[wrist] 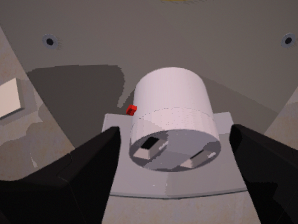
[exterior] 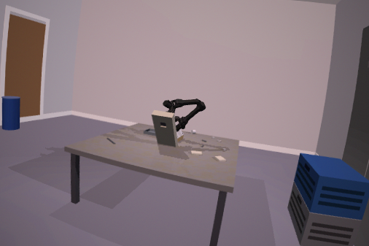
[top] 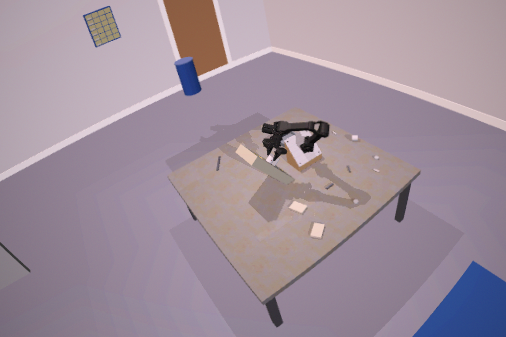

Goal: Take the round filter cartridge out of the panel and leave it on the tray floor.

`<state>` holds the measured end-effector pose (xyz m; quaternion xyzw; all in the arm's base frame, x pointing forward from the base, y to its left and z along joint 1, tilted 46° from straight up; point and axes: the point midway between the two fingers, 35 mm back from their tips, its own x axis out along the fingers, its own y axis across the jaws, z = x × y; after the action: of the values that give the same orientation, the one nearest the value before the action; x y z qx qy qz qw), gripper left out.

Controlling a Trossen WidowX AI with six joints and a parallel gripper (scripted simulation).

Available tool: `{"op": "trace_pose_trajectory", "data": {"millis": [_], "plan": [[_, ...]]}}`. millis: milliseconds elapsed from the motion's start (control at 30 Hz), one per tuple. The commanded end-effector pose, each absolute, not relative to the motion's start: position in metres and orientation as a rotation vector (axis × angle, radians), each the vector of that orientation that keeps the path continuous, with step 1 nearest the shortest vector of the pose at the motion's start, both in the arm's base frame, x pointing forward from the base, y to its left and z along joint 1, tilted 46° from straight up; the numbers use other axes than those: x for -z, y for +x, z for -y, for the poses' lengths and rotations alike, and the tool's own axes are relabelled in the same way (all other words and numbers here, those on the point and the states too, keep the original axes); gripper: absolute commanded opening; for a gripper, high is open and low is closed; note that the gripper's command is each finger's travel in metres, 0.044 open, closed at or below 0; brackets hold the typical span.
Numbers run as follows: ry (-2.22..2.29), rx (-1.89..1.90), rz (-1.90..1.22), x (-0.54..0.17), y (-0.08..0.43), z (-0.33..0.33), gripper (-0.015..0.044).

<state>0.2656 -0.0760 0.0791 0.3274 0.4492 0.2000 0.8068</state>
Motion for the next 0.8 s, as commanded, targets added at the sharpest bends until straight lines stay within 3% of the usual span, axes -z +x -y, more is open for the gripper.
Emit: {"op": "trace_pose_trajectory", "data": {"millis": [0, 533, 767], "plan": [[0.7, -0.428, -0.961, -0.0794, 0.2654, 0.0765, 0.0291], [0.7, -0.428, -0.961, -0.0794, 0.2654, 0.0765, 0.0185], [0.702, -0.428, -0.96, -0.0848, 0.2705, 0.0816, 0.0001]]}}
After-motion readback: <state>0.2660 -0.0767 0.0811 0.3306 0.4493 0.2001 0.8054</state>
